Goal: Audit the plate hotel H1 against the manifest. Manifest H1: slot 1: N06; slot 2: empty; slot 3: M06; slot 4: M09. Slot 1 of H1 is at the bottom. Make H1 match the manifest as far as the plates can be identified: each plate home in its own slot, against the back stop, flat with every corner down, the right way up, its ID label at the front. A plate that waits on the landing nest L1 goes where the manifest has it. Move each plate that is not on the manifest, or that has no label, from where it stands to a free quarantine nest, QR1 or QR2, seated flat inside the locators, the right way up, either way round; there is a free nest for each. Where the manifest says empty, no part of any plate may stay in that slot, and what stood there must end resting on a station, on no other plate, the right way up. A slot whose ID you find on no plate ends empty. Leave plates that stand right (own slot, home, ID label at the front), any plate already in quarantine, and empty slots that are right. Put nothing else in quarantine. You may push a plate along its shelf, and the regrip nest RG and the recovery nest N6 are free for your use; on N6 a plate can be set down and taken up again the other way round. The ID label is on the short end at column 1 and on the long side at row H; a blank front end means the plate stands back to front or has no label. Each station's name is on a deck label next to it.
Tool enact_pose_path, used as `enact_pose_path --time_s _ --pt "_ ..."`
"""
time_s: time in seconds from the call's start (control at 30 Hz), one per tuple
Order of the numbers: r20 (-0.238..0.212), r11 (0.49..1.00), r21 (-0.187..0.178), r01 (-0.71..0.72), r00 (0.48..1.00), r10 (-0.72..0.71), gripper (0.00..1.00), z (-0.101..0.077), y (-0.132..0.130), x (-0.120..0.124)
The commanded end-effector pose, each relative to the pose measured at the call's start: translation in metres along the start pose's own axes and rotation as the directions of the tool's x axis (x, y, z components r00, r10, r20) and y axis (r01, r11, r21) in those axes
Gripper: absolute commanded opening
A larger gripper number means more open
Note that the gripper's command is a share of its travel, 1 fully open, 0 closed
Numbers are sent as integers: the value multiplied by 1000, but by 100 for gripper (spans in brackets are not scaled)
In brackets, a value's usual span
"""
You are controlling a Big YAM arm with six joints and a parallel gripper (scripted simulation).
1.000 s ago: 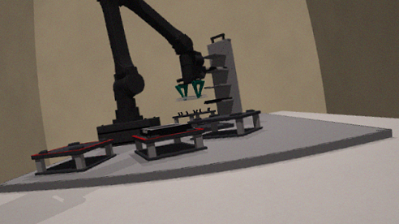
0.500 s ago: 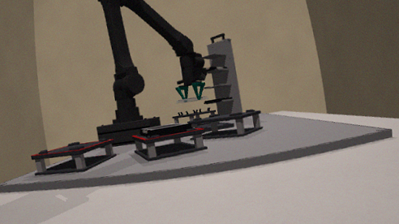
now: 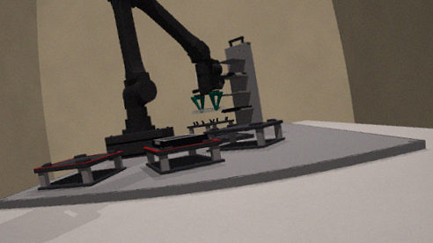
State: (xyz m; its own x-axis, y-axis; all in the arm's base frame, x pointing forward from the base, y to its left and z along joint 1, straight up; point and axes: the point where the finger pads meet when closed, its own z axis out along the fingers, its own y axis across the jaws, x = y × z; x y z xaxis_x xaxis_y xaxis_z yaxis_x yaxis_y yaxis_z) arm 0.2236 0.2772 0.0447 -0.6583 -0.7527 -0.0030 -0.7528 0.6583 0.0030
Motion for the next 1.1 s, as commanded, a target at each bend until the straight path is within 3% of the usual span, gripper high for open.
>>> enact_pose_path --time_s 0.0,0.17,0.6,0.73,1.07 --pt "21 1000 0 3 1000 -3 86 0 -3 -8" --pt "28 1000 0 3 1000 -3 86 -3 -3 -7" --pt "17 1000 0 3 1000 -3 86 12 -3 -7" --pt "31 1000 0 3 1000 -3 86 7 -3 -9" --pt "22 1000 0 3 1000 -3 86 18 -3 -8"
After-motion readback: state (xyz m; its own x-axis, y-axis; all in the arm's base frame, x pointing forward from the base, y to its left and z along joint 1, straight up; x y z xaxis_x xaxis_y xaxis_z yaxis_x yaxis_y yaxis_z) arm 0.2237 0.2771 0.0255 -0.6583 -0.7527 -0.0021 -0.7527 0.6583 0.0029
